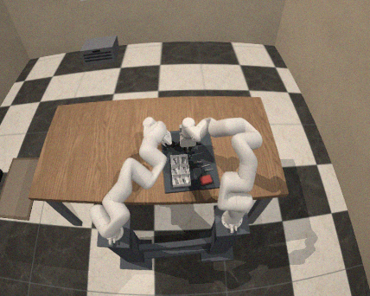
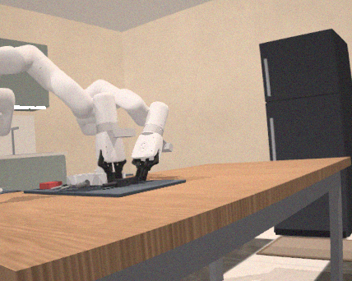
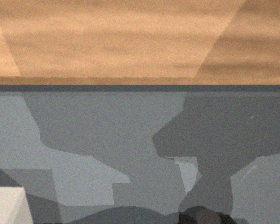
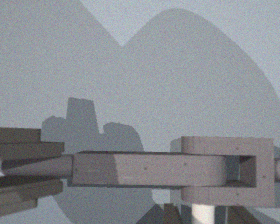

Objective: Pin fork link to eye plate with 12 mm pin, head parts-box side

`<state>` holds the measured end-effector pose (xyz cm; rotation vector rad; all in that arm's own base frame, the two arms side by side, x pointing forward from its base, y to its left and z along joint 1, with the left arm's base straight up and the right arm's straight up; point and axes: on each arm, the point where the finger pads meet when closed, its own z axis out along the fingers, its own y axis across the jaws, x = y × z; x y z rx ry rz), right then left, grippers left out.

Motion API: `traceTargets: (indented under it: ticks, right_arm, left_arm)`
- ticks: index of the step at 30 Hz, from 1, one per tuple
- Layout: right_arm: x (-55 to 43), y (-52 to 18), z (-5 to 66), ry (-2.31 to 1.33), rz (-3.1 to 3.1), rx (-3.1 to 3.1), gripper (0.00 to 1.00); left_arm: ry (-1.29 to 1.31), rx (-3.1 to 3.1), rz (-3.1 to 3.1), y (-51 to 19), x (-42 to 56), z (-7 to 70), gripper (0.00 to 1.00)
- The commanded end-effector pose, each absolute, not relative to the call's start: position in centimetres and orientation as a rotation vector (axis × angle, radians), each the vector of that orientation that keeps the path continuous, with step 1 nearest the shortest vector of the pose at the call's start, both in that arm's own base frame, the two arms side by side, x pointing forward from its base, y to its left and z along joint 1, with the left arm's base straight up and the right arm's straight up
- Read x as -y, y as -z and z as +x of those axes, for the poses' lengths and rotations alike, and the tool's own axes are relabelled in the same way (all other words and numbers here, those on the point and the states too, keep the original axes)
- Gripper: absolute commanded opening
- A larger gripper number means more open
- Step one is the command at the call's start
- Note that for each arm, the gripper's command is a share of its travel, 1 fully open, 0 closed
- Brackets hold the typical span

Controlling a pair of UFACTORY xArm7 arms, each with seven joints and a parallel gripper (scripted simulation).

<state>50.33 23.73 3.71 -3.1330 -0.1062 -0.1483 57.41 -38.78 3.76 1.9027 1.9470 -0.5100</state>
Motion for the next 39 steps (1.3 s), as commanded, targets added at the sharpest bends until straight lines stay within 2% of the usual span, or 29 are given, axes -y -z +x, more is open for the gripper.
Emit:
traceTargets:
  ticks: [1,39]
  right_arm:
    - [-23.8,-3.9,50.3,0.156,-3.131,0.106,0.32]
    - [-23.6,-3.9,47.4,0.155,-3.131,0.106,0.32]
  left_arm:
    - [0.507,-1.943,1.901,-4.0,38.8,57.5,0.00]
    - [0.507,-1.943,1.901,-4.0,38.8,57.5,0.00]
